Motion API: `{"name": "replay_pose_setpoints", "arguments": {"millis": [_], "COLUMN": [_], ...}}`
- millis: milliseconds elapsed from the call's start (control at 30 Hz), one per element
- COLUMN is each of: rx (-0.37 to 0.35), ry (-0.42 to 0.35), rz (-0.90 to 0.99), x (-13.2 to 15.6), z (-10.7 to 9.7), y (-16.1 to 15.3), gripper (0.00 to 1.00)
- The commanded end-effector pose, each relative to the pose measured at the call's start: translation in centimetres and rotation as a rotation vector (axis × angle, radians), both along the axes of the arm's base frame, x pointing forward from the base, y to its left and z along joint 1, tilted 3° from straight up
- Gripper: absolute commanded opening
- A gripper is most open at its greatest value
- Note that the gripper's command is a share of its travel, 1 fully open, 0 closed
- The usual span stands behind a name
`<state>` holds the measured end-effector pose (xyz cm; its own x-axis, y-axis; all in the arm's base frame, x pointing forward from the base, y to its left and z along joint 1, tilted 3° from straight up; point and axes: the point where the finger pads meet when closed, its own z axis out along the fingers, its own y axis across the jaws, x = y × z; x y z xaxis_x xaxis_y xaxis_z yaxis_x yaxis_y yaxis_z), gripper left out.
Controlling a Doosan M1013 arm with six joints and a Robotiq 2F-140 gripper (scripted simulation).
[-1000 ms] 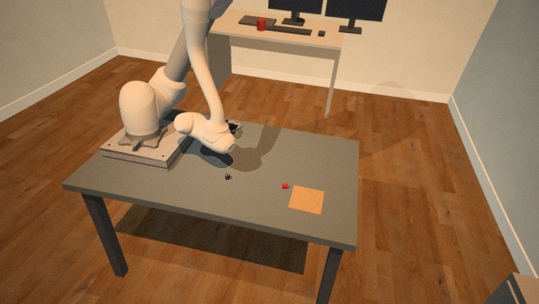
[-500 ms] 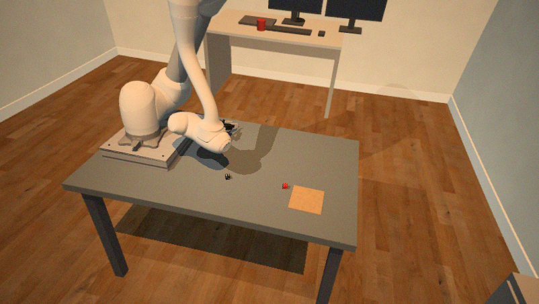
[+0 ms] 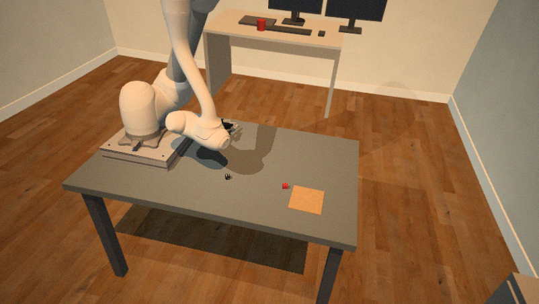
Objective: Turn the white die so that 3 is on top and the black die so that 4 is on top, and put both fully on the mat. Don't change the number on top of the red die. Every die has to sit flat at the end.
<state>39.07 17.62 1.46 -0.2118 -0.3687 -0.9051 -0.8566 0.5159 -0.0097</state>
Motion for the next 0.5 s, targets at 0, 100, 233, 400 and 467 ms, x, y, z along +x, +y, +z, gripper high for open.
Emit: {"name": "replay_pose_setpoints", "arguments": {"millis": [0,100,233,400,467], "rx": [0.003,0.003,0.003,0.003,0.003], "ry": [0.009,0.009,0.009,0.009,0.009], "rz": [0.003,0.003,0.003,0.003,0.003], "x": [-0.5,-0.5,-0.6,-0.6,-0.6], "z": [0.3,1.5,3.3,5.0,5.3], "y": [0.1,0.1,0.0,-0.1,-0.1], "gripper": [0.29,0.29,0.29,0.29,0.29]}}
